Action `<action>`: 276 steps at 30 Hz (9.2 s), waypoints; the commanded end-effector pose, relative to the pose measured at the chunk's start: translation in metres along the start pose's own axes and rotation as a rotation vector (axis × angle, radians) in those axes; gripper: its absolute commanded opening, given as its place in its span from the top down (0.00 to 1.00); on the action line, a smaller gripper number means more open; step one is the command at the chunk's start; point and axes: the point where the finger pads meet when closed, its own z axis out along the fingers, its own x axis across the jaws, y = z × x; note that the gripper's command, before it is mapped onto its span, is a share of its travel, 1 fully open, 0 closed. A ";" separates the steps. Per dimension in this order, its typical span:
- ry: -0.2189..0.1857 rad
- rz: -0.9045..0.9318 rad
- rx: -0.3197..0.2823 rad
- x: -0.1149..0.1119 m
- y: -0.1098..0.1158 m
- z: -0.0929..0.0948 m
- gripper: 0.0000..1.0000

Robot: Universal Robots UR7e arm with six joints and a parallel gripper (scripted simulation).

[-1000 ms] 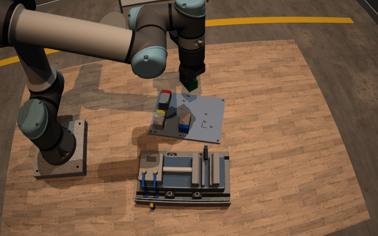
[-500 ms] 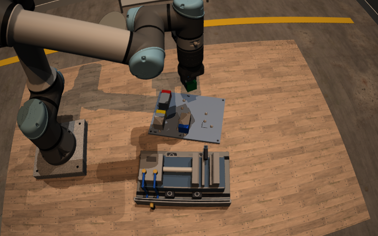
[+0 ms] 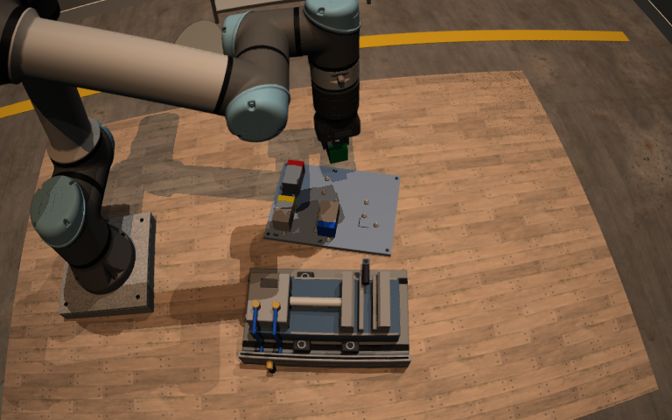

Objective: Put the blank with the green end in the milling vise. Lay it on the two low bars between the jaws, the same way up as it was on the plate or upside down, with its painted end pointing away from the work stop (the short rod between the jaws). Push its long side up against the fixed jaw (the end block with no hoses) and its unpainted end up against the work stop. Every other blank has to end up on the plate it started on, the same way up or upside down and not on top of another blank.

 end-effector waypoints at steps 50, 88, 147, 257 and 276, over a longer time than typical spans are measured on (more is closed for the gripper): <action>0.002 0.271 -0.003 -0.006 0.088 0.002 1.00; 0.002 0.271 -0.003 -0.014 0.194 0.004 1.00; 0.002 0.271 -0.003 -0.023 0.314 0.007 1.00; 0.002 0.271 -0.003 -0.022 0.295 0.033 1.00; 0.002 0.271 -0.003 -0.022 0.295 0.031 1.00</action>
